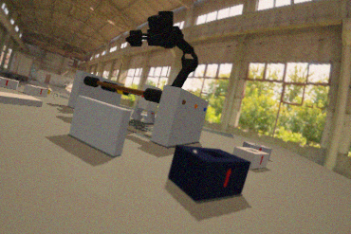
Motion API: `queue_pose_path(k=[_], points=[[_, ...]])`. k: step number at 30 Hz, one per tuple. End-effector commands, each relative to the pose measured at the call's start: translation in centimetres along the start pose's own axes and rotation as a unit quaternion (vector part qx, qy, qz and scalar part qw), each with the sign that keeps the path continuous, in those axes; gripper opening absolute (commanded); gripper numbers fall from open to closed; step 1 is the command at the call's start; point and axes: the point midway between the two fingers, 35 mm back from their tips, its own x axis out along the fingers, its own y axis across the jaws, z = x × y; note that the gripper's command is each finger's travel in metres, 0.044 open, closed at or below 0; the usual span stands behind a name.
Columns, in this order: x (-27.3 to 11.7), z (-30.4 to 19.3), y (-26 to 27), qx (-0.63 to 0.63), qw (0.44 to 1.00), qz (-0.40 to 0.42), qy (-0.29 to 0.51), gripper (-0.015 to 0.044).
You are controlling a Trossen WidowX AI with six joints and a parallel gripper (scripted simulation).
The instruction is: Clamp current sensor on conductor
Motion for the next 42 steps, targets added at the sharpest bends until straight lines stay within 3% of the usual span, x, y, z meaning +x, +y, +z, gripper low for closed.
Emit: queue_pose_path(k=[1,8,37,42], points=[[-2.0,-5.3,-6.2,0.071,0.972,-0.100,0.200,0.0440],[-5.9,-8.4,-8.9,0.133,0.923,-0.151,0.327,0.0440],[-6.1,-8.5,-9.0,0.136,0.921,-0.152,0.332,0.0440],[-4.2,-11.4,-4.9,0.056,0.903,-0.074,0.420,0.0440]])
